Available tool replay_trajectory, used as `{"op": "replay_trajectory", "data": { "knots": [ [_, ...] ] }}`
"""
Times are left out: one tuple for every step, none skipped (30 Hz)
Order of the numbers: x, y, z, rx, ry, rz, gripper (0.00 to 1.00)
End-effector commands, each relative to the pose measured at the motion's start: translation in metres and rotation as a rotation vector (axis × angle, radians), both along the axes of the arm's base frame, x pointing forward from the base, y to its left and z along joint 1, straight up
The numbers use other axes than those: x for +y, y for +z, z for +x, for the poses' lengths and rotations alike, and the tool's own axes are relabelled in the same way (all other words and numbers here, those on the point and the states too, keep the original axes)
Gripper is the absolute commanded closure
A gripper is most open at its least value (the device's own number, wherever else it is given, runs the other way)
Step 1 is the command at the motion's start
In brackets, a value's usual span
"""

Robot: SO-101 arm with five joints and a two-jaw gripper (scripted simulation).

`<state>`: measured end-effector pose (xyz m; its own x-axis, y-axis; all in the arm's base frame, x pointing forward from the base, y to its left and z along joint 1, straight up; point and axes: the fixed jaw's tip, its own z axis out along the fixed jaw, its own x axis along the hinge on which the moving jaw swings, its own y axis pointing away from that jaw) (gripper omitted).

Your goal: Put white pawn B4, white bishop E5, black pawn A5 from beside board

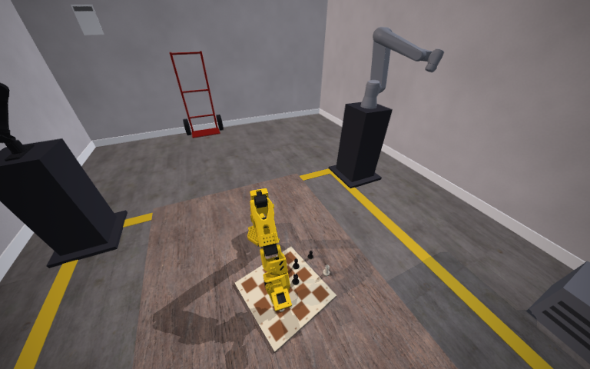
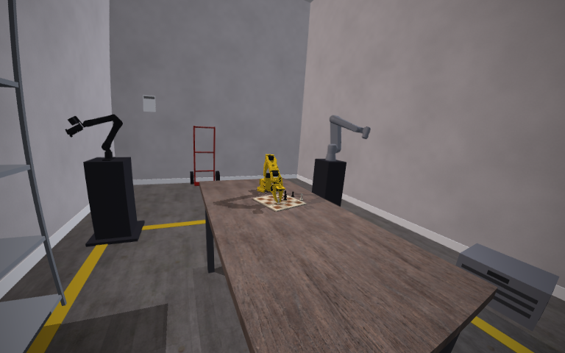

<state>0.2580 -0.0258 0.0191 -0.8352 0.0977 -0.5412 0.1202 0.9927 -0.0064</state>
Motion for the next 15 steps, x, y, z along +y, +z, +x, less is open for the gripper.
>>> {"op": "replay_trajectory", "data": {
  "knots": [
    [-0.0002, -0.0044, -0.0051, 0.022, -0.002, 0.003, 1.00],
    [-0.0002, -0.0044, -0.0051, 0.022, -0.002, 0.003, 1.00],
    [-0.0002, -0.0044, -0.0051, 0.022, -0.002, 0.003, 1.00],
    [-0.0002, -0.0044, -0.0051, 0.022, -0.002, 0.003, 1.00],
    [-0.0002, -0.0044, -0.0051, 0.022, -0.002, 0.003, 1.00],
    [-0.0002, -0.0044, -0.0051, 0.022, -0.002, 0.003, 0.99],
    [-0.0002, -0.0044, -0.0051, 0.022, -0.002, 0.003, 0.99],
    [-0.0002, -0.0044, -0.0051, 0.022, -0.002, 0.003, 0.99],
    [-0.0002, -0.0044, -0.0051, 0.022, -0.002, 0.003, 0.99],
    [-0.0002, -0.0044, -0.0051, 0.022, -0.002, 0.003, 0.99],
    [-0.0002, -0.0044, -0.0051, 0.022, -0.002, 0.003, 0.98],
    [-0.0002, -0.0044, -0.0051, 0.022, -0.002, 0.003, 0.97],
    [-0.0002, -0.0044, -0.0051, 0.022, -0.002, 0.003, 0.97],
    [-0.0002, -0.0044, -0.0051, 0.022, -0.002, 0.003, 0.96],
    [-0.0002, -0.0044, -0.0051, 0.022, -0.002, 0.003, 0.95]
  ]
}}
